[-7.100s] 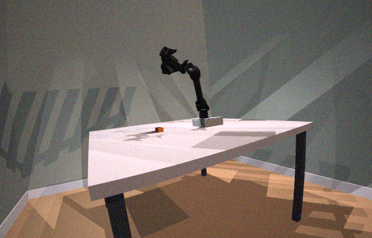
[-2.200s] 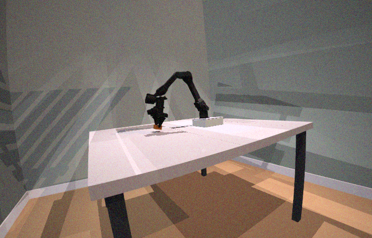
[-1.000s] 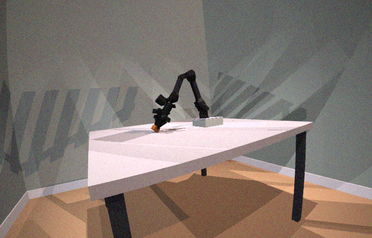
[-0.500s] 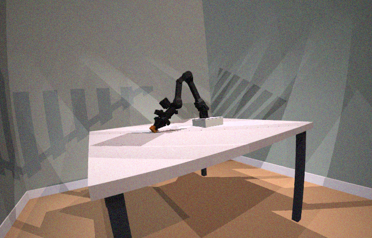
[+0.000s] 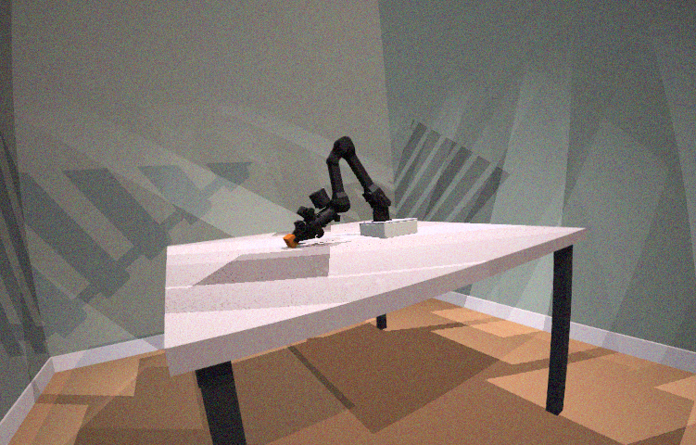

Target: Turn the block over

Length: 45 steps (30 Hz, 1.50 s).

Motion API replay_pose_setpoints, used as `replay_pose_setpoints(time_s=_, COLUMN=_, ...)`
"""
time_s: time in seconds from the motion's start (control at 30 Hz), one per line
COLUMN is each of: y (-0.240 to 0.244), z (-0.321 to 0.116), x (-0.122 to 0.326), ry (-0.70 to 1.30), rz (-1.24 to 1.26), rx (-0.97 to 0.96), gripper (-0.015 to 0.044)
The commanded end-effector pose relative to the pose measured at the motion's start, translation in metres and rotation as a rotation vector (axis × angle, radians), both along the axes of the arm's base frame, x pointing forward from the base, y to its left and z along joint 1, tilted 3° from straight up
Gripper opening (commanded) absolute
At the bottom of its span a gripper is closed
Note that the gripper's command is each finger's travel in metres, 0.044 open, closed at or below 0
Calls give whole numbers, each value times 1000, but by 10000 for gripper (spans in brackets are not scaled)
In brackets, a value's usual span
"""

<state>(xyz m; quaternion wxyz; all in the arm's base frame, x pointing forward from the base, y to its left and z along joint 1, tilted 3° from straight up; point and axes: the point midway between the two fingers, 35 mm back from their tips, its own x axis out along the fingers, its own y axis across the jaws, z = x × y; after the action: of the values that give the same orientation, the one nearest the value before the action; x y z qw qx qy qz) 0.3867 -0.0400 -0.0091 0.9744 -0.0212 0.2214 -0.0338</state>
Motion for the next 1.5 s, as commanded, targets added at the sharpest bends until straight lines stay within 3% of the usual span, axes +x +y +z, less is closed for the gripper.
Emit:
replay_pose_setpoints(time_s=0.0, y=1, z=1, x=-5, ry=-26, rz=9, rx=-5, gripper=0)
replay_pose_setpoints(time_s=0.53, y=1, z=4, x=-6, ry=-56, rz=11, rx=-6, gripper=0)
replay_pose_setpoints(time_s=1.1, y=1, z=4, x=-6, ry=-56, rz=11, rx=-6, gripper=440)
replay_pose_setpoints(time_s=1.47, y=1, z=4, x=-6, ry=-56, rz=11, rx=-6, gripper=440)
